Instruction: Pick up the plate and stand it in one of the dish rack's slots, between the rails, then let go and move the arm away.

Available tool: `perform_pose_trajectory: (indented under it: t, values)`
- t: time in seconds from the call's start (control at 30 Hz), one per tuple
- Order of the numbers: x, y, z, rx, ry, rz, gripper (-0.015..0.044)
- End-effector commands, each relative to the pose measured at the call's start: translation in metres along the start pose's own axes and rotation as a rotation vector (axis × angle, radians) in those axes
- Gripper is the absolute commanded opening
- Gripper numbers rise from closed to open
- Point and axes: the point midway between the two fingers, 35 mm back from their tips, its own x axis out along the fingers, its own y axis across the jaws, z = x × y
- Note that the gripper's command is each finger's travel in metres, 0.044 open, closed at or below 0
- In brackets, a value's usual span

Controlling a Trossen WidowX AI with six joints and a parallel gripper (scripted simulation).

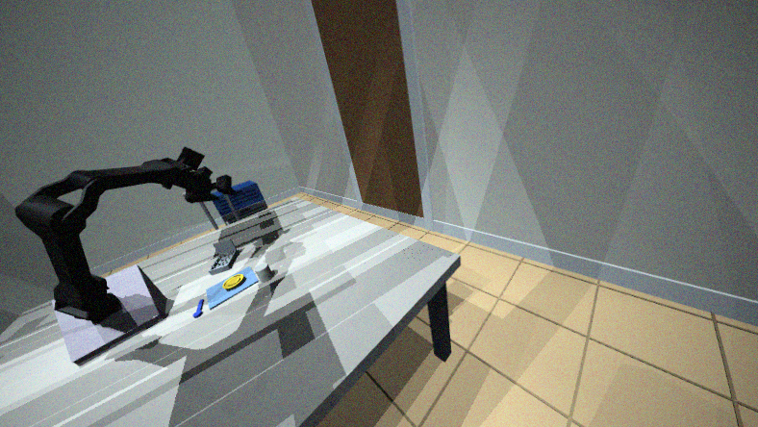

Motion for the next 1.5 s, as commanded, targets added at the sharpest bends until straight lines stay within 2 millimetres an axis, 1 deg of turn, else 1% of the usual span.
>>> perform_pose_trajectory:
  t: [0.0,0.2,0.43,0.7,0.97,1.03,1.23,1.47]
  values:
    - [0.003,-0.019,-0.041,0.112,0.115,-0.018,0.04]
    - [0.002,-0.037,-0.094,0.254,0.261,-0.046,0.04]
    - [-0.006,-0.052,-0.156,0.413,0.429,-0.089,0.04]
    - [-0.024,-0.06,-0.224,0.581,0.616,-0.154,0.04]
    - [-0.047,-0.066,-0.285,0.733,0.797,-0.233,0.04]
    - [-0.051,-0.067,-0.293,0.754,0.824,-0.246,0.04]
    - [-0.051,-0.068,-0.295,0.757,0.828,-0.247,0.04]
    - [-0.044,-0.068,-0.301,0.757,0.827,-0.247,0.04]
